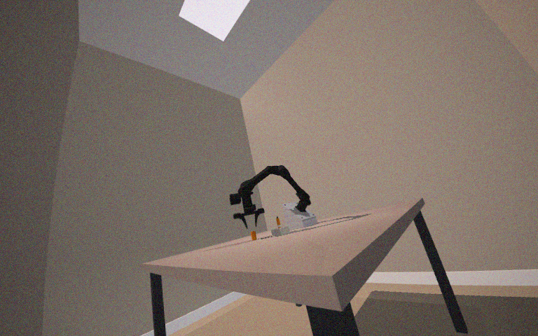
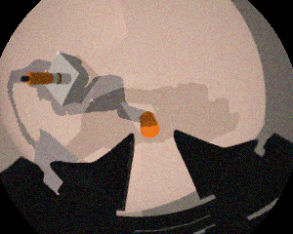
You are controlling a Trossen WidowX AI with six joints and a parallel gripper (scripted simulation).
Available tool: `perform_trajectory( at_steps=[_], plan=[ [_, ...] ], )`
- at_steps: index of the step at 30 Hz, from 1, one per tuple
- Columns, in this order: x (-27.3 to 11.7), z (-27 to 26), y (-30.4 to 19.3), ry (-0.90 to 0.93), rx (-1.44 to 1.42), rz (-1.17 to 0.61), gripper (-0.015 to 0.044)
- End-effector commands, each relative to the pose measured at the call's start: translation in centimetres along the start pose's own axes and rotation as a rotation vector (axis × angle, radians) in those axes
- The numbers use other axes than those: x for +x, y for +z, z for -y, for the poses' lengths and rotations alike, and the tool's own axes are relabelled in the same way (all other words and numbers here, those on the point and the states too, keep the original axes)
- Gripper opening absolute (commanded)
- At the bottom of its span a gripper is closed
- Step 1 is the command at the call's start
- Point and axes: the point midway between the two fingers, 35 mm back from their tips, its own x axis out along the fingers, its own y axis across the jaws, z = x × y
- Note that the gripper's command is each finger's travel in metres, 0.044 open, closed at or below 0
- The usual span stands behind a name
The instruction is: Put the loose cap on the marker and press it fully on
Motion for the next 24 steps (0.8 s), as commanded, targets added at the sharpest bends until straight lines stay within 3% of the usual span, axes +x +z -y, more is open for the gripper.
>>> perform_trajectory(
  at_steps=[1,24],
  plan=[
    [0.7,-0.2,-0.3,0.012,0.015,0.001,0.0245],
    [4.4,-0.2,-0.2,0.012,0.015,0.002,0.0245]
  ],
)
